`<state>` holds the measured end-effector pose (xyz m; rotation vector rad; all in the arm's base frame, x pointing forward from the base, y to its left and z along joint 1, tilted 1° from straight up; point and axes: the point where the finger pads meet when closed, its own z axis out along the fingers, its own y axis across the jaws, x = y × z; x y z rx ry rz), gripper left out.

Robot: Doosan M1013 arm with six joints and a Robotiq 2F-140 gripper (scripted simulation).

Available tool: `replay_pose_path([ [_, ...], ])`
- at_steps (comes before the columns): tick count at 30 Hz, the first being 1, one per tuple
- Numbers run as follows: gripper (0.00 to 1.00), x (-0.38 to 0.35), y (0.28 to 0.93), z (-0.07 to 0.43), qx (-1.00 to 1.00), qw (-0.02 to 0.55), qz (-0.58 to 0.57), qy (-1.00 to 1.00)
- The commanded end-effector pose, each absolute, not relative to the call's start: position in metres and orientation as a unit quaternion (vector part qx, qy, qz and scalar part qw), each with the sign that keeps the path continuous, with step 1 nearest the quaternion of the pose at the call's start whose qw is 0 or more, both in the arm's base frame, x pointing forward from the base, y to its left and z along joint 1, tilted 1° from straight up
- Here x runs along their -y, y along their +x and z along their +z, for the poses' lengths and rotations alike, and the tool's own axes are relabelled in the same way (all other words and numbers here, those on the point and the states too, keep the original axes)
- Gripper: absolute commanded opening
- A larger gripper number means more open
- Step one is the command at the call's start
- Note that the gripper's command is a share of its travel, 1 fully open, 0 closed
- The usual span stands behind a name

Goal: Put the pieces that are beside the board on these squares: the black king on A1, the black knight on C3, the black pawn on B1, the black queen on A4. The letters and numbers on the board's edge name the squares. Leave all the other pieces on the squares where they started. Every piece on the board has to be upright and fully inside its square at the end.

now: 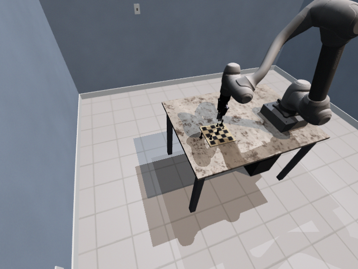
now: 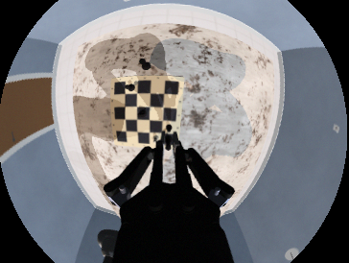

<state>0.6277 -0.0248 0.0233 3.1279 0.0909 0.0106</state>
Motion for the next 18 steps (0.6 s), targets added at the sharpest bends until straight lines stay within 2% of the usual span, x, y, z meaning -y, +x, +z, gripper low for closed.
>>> replay_pose_path([
  [1,0.2,0.025,0.628,0.038,-0.029,0.006,0.003,1.0],
  [11,0.2,0.024,0.627,0.05,-0.029,0.006,0.003,1.0],
  [12,1.0,0.024,0.627,0.05,-0.029,0.006,0.003,1.0],
  [18,1.0,0.024,0.627,0.05,-0.029,0.006,0.003,1.0],
])
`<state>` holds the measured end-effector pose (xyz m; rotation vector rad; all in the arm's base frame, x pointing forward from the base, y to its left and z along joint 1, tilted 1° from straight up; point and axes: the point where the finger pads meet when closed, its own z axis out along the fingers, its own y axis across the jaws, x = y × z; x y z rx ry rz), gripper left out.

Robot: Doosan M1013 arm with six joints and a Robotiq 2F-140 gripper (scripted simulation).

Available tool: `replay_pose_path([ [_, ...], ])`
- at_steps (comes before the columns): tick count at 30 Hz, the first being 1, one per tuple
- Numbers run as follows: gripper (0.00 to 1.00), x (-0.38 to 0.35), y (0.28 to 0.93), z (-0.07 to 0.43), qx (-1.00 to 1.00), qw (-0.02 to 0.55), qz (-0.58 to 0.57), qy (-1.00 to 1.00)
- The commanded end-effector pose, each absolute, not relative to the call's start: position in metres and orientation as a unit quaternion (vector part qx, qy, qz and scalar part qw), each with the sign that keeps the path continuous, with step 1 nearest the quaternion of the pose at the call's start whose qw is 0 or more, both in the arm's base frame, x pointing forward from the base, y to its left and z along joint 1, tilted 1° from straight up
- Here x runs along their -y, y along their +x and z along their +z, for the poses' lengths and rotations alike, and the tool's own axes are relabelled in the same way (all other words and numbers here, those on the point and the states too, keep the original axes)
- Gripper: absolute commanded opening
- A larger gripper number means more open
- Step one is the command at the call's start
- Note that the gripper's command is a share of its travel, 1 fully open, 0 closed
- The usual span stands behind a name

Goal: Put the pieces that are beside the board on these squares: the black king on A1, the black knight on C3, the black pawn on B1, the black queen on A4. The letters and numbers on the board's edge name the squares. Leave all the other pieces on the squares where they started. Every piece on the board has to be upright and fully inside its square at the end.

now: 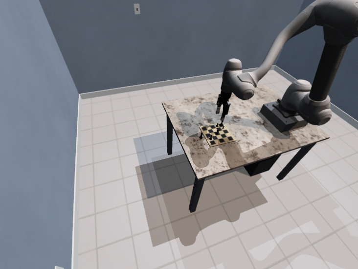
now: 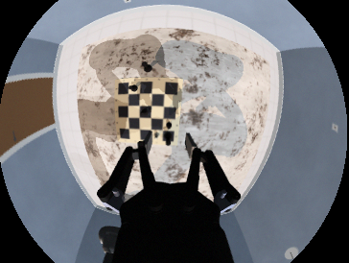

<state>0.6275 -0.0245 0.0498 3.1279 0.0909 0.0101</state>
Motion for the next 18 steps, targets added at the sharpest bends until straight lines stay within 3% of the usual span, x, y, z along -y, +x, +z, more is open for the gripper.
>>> replay_pose_path([
  [1,1.0,0.024,0.627,0.05,-0.029,0.006,0.003,1.0],
  [14,1.0,0.024,0.63,0.05,-0.028,0.006,0.003,1.0],
  [18,1.0,-0.004,0.7,0.056,-0.008,0.006,0.003,1.0],
])
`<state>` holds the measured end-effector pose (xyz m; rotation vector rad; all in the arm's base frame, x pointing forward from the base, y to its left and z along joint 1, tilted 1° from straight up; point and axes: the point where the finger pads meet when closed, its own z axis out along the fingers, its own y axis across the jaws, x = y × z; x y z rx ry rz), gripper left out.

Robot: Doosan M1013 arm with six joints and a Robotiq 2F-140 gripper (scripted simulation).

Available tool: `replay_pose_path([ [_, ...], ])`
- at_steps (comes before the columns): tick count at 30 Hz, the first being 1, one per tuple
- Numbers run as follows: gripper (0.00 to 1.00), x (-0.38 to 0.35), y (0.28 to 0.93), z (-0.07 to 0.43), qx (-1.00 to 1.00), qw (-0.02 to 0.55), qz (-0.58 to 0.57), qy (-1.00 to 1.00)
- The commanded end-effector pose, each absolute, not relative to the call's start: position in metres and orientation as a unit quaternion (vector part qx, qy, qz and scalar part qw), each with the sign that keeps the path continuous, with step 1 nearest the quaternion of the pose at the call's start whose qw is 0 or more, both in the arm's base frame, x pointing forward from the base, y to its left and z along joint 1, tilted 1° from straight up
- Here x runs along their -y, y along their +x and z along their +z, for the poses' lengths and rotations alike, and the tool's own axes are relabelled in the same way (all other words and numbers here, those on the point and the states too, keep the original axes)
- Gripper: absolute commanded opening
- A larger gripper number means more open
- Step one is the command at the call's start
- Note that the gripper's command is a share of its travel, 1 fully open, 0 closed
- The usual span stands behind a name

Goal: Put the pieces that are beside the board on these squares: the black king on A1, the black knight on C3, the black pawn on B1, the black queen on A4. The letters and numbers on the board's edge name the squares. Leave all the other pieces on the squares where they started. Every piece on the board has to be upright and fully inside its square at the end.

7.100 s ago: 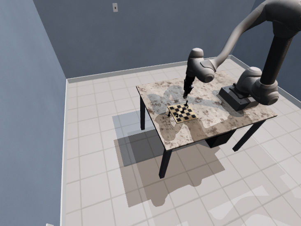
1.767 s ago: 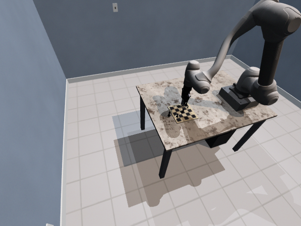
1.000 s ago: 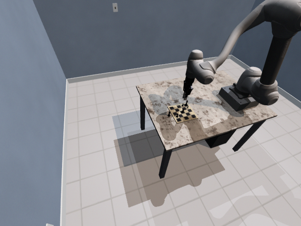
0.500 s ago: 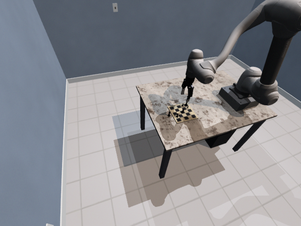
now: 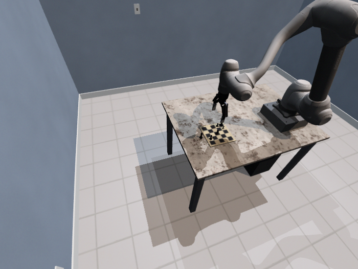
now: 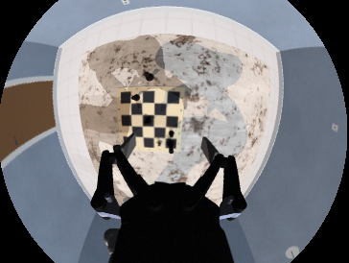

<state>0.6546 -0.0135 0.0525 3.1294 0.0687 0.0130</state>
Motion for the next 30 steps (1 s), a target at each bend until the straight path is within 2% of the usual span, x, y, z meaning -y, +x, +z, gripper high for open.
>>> replay_pose_path([
  [1,1.0,-0.004,0.7,0.056,-0.008,0.006,0.003,1.0],
  [2,1.0,-0.021,0.733,0.058,0.003,0.006,0.003,1.0],
  [4,1.0,-0.022,0.736,0.058,0.003,0.006,0.003,1.0],
  [5,1.0,-0.04,0.767,0.059,0.012,0.006,0.004,1.0],
  [7,1.0,-0.04,0.767,0.059,0.012,0.006,0.004,1.0],
  [10,1.0,-0.062,0.8,0.059,0.023,0.006,0.004,1.0],
  [11,0.25,-0.062,0.8,0.059,0.023,0.006,0.004,1.0],
  [30,0.25,-0.062,0.8,0.059,0.023,0.006,0.004,1.0],
])
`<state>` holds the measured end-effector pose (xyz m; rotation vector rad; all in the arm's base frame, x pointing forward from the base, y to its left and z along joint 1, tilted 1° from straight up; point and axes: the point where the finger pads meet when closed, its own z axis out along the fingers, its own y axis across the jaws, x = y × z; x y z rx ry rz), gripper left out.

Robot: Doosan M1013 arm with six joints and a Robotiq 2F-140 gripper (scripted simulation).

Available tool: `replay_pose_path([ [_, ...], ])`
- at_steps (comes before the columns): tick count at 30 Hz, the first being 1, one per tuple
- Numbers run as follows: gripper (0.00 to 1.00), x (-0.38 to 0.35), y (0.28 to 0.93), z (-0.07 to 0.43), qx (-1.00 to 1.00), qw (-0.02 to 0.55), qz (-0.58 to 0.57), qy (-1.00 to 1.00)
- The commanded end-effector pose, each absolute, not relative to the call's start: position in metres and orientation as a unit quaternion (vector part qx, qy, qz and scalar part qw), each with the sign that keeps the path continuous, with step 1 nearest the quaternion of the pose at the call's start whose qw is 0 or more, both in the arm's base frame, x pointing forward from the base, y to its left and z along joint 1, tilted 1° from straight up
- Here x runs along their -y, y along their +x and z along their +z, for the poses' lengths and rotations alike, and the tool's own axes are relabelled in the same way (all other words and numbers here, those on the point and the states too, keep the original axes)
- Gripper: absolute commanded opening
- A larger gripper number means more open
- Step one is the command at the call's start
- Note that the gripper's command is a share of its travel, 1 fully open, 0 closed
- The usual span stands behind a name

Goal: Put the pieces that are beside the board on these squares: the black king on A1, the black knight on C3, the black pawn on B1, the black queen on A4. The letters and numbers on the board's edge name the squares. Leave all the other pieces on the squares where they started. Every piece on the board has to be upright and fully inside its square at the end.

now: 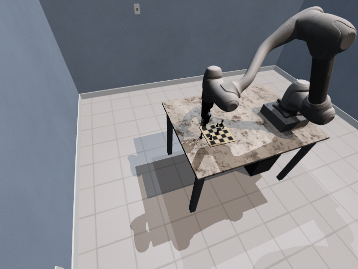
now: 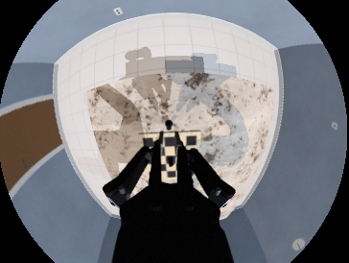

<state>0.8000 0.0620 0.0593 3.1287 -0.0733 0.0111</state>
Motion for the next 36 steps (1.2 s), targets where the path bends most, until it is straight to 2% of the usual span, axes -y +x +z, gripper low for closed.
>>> replay_pose_path([
  [1,0.25,-0.062,0.8,0.059,0.023,0.006,0.004,1.0],
  [36,0.25,-0.062,0.8,0.048,0.023,0.006,0.004,1.0],
])
